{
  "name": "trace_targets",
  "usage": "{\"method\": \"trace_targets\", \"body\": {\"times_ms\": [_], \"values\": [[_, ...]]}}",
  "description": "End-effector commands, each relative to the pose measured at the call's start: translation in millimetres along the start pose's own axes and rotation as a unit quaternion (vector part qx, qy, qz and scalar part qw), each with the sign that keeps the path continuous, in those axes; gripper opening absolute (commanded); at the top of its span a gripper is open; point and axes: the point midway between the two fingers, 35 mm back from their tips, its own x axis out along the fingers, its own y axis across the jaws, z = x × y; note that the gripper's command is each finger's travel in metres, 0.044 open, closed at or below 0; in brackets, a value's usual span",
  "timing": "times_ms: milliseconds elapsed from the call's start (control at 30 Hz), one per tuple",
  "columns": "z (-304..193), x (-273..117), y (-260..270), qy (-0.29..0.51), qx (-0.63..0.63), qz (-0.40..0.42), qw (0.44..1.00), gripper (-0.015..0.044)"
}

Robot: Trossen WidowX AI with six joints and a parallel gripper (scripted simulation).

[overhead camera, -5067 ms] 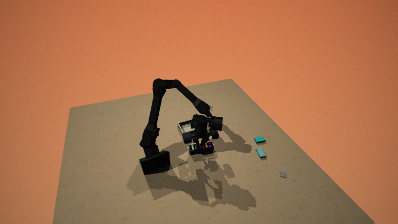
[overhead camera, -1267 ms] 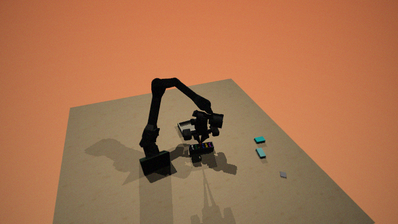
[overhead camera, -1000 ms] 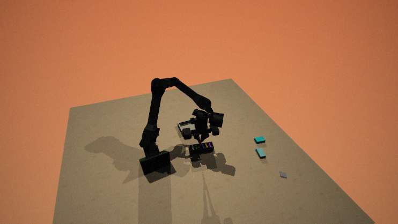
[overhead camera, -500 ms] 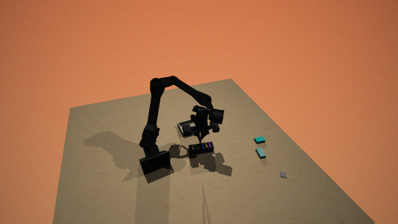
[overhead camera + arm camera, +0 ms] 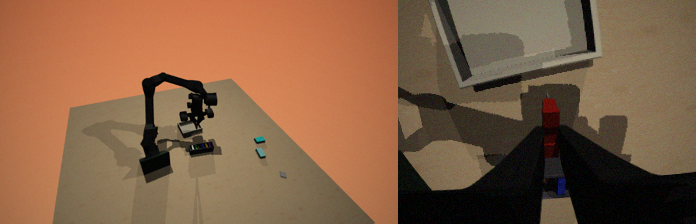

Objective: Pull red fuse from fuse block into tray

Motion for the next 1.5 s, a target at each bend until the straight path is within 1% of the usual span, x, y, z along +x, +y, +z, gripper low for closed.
{"method": "trace_targets", "body": {"times_ms": [0,133,200,467,1367,1467], "values": [[37,-1,9,-0.006,-0.001,0.0,1.0,0.0],[66,-1,20,-0.011,-0.002,0.003,1.0,0.0],[71,-1,22,-0.013,-0.003,0.004,1.0,0.0],[71,0,22,-0.013,-0.003,0.004,1.0,0.0],[73,39,23,-0.014,-0.003,0.004,1.0,0.0],[73,35,22,-0.011,-0.005,0.003,1.0,0.0079]]}}
